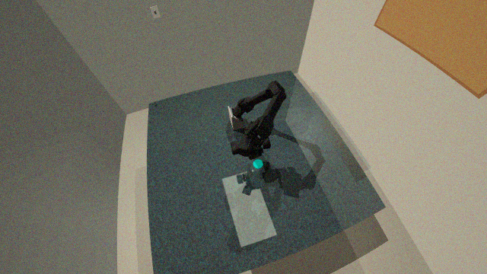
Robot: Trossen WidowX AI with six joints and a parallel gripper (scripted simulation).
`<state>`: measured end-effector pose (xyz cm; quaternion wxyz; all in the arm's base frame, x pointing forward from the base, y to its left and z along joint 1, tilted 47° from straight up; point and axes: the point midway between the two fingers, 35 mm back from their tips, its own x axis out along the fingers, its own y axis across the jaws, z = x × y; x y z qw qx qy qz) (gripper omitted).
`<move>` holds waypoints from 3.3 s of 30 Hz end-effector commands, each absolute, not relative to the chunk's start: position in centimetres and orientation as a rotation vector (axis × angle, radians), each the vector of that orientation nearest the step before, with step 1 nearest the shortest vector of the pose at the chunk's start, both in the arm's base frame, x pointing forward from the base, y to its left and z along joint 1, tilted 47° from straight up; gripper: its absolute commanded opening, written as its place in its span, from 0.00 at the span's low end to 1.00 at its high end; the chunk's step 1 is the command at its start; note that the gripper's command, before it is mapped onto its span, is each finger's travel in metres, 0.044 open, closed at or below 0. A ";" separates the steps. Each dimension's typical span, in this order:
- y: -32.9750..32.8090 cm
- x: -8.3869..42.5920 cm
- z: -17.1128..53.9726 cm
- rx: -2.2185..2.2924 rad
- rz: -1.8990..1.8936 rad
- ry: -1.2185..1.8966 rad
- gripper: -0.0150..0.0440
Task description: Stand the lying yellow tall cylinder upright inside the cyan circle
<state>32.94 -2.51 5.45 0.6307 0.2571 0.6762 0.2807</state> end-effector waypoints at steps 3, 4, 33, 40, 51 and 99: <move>-1.3 33.4 7.1 0.678 0.564 1.579 0.43; -1.1 33.5 7.3 0.695 0.550 1.587 0.43; 1.0 33.6 7.5 0.741 0.373 1.617 0.43; 1.1 33.6 6.9 0.710 0.346 1.603 0.43; 1.2 33.6 6.1 0.664 0.304 1.575 0.43; 1.7 34.1 3.6 0.518 0.122 1.395 0.43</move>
